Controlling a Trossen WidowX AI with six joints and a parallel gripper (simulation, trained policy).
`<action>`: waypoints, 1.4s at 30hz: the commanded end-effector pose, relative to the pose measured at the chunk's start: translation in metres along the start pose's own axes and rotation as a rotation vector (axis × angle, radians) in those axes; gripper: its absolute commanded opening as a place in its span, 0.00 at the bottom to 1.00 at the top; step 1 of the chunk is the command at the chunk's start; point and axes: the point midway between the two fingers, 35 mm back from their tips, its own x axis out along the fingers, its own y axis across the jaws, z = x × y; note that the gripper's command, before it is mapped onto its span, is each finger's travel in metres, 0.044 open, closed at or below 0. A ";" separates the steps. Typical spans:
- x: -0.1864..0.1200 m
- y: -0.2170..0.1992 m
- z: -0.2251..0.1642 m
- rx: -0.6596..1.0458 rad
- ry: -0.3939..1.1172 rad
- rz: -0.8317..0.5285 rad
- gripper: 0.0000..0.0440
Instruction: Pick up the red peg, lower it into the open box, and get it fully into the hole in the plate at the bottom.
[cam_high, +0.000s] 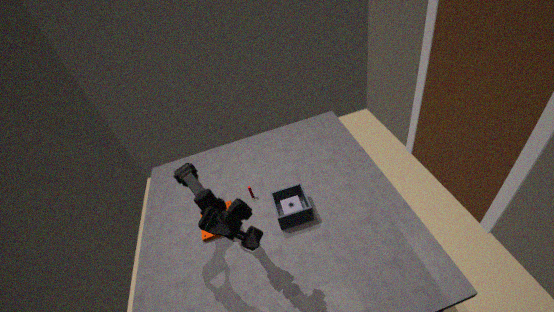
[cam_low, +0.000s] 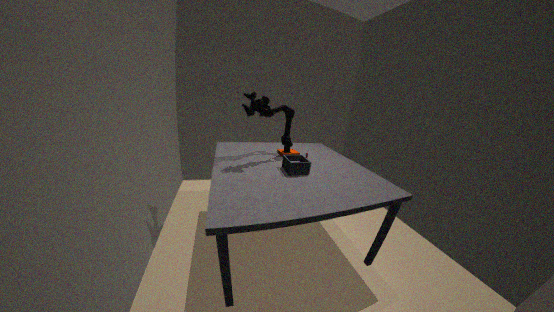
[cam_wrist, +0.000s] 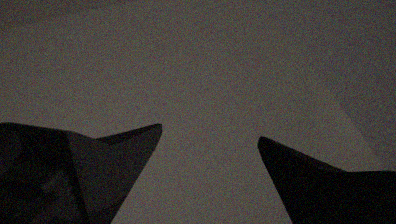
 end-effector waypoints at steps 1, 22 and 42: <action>0.001 0.012 0.019 0.083 -0.010 0.046 1.00; -0.054 0.126 0.159 0.600 0.013 0.540 1.00; -0.208 0.195 0.262 0.908 0.278 1.073 1.00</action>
